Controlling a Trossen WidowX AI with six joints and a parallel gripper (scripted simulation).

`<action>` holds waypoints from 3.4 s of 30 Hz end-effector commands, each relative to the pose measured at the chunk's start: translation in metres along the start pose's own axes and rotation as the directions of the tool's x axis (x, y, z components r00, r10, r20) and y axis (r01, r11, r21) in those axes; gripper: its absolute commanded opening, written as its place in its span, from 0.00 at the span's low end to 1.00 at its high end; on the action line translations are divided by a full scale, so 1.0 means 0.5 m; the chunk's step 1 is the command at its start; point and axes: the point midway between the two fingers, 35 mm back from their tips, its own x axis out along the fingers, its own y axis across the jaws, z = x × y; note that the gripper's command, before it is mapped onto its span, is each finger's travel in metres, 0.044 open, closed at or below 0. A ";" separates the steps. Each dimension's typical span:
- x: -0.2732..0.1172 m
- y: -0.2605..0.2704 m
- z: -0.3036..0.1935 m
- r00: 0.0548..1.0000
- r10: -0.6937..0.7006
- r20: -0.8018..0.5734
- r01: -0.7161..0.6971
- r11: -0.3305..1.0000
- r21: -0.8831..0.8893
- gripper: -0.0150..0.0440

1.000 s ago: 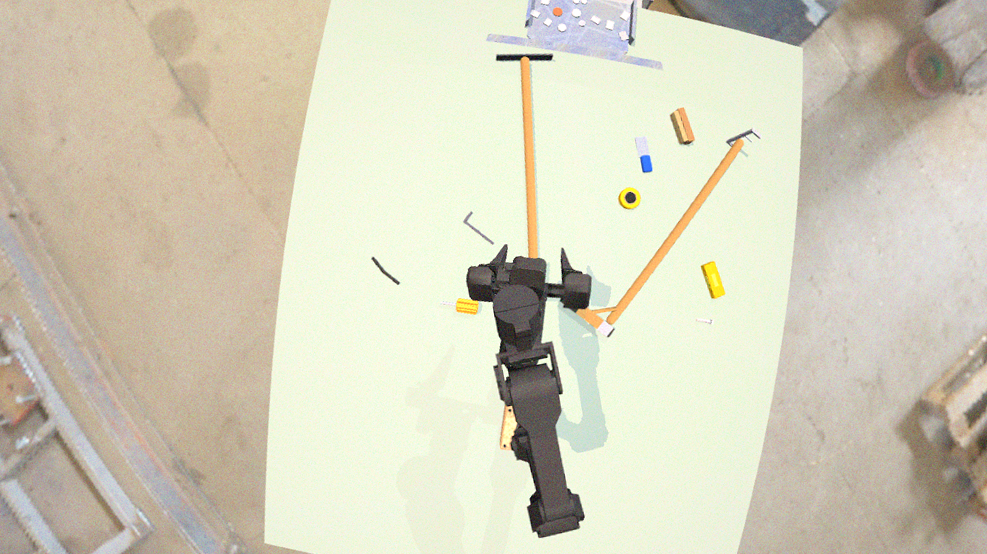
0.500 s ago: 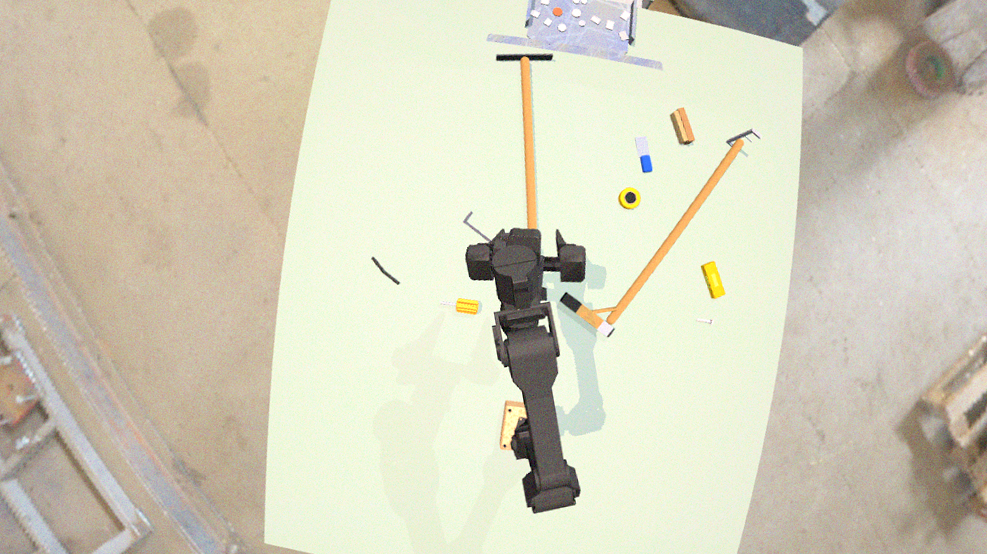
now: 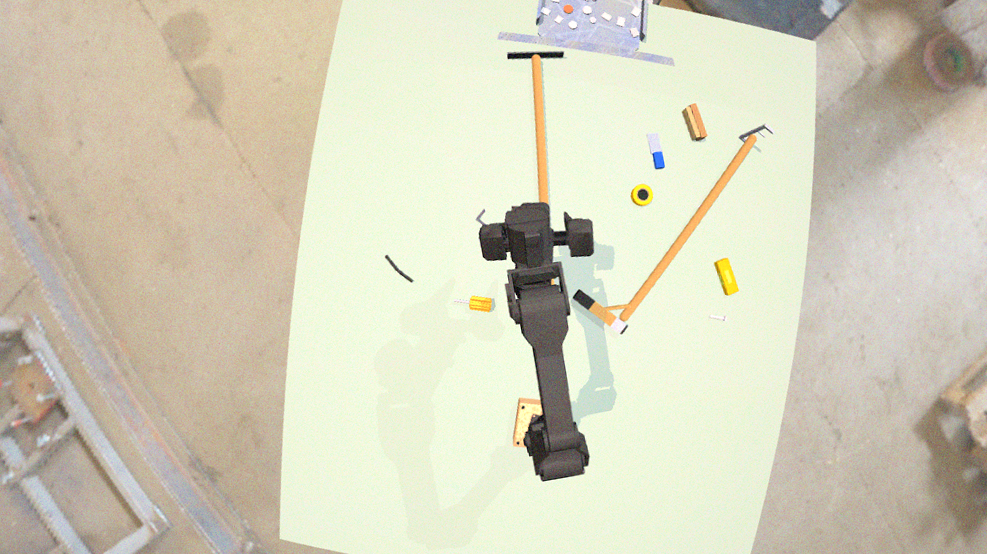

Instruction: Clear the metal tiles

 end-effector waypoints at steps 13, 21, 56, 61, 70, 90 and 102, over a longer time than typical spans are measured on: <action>0.096 0.012 -0.008 0.992 0.046 -0.118 -0.050 0.998 -0.030 1.00; 0.147 0.017 -0.018 0.981 0.069 -0.180 -0.077 0.996 -0.038 1.00; 0.366 0.035 -0.112 0.884 0.178 -0.433 -0.209 0.978 -0.024 1.00; 0.371 0.035 -0.117 0.879 0.184 -0.440 -0.214 0.977 -0.020 1.00; 0.323 0.019 -0.109 0.895 0.185 -0.406 -0.206 0.978 -0.010 1.00; 0.217 -0.013 -0.111 0.927 0.181 -0.330 -0.187 0.982 0.012 1.00; 0.157 -0.027 -0.126 0.943 0.178 -0.282 -0.178 0.984 0.027 1.00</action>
